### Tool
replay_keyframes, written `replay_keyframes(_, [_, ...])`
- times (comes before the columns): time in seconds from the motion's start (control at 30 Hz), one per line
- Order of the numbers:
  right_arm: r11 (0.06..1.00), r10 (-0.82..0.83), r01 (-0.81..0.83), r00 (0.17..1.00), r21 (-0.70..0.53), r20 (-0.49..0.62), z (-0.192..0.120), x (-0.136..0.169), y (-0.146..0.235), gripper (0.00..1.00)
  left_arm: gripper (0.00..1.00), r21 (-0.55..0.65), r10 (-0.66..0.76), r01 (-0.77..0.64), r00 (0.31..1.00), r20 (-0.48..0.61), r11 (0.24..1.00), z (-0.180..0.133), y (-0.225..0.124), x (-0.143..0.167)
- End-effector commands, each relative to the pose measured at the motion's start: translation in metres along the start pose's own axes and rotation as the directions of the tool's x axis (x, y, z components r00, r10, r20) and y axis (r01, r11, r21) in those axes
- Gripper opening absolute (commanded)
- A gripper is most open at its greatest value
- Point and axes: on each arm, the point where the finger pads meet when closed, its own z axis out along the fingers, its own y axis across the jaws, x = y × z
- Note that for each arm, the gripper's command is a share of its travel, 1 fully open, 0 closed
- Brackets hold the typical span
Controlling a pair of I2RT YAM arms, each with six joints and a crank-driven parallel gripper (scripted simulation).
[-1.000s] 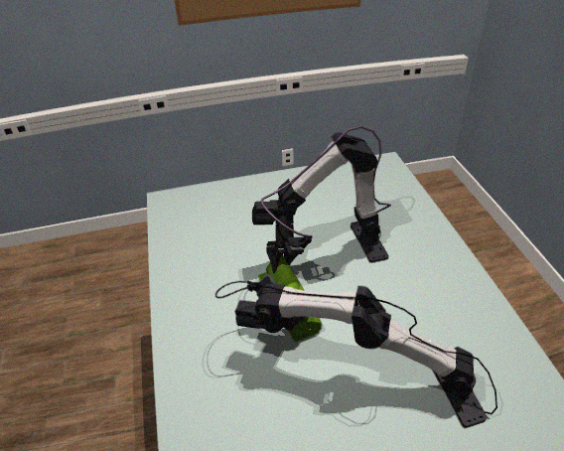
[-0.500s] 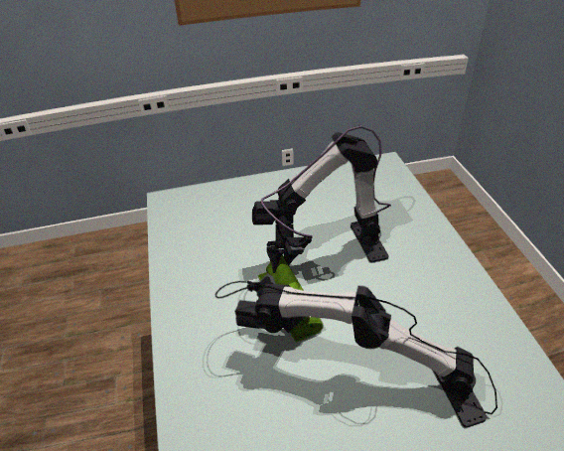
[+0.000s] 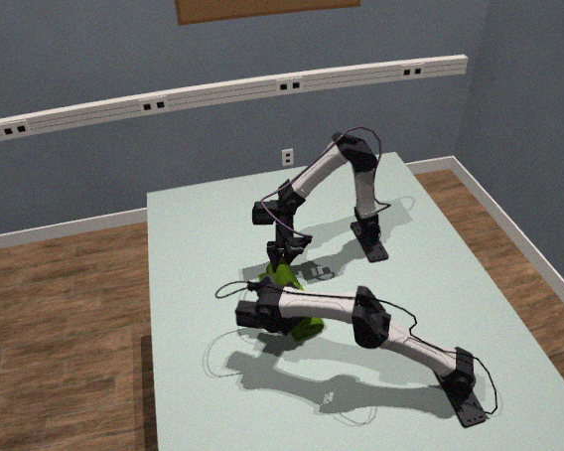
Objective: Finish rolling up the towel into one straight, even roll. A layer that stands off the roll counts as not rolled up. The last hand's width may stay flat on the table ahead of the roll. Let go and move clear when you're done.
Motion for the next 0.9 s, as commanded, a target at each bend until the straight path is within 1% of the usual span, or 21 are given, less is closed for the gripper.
replay_keyframes(0.0, [0.999,-0.024,0.023,1.0,0.023,0.007,0.0,-0.004,-0.013,0.38,0.85,0.019,-0.004,0.004,1.0,-0.006,1.0,-0.023,-0.006,-0.003])
replay_keyframes(0.23, [0.999,-0.024,0.023,1.0,0.023,0.007,0.0,-0.004,-0.013,0.38,0.85,0.019,-0.004,0.004,1.0,-0.006,1.0,-0.061,-0.006,-0.003])
replay_keyframes(0.33, [0.999,-0.024,0.023,1.0,0.023,0.007,0.0,-0.004,-0.013,0.38,0.85,0.019,-0.004,0.004,1.0,-0.006,1.0,-0.072,-0.005,-0.003])
replay_keyframes(0.6, [1.0,-0.013,0.012,1.0,0.009,0.006,0.0,-0.004,-0.013,0.38,0.85,0.019,-0.004,0.004,1.0,-0.006,1.0,-0.074,-0.005,-0.003])
replay_keyframes(0.87, [0.994,0.065,-0.066,0.998,-0.088,-0.004,-0.001,-0.005,-0.014,0.38,0.85,0.019,-0.004,0.004,1.0,-0.006,1.0,-0.074,-0.005,-0.003])
